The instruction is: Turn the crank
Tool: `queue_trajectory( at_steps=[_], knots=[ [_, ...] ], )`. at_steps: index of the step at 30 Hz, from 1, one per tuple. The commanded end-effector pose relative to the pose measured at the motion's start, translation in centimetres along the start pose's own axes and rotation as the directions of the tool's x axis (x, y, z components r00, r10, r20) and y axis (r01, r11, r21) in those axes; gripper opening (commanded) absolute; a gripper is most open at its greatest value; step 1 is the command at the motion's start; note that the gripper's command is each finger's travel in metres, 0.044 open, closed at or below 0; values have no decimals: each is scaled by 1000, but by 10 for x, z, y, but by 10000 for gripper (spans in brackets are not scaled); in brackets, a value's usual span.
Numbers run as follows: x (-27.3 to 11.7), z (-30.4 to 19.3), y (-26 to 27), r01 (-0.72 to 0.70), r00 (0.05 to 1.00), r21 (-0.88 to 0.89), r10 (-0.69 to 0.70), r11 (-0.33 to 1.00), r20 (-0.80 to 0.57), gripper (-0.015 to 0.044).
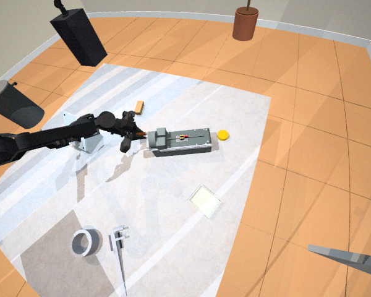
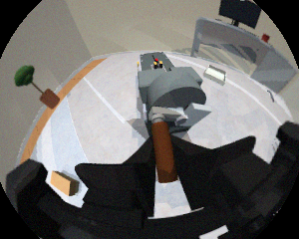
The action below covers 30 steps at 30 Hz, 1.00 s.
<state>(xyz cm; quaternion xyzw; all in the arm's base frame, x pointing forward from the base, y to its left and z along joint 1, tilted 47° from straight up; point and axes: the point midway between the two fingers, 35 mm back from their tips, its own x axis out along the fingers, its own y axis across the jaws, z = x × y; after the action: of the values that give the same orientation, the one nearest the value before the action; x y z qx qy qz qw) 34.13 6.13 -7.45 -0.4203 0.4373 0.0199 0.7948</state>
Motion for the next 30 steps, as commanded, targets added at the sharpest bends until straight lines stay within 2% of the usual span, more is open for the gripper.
queue_trajectory(
  at_steps=[1, 30],
  knots=[
    [2, -2, 1, 2, 1000, -5, -2, 1000, -5, 0],
    [20, -19, -2, 2, 1000, -6, -3, 1000, -5, 0]
  ],
)
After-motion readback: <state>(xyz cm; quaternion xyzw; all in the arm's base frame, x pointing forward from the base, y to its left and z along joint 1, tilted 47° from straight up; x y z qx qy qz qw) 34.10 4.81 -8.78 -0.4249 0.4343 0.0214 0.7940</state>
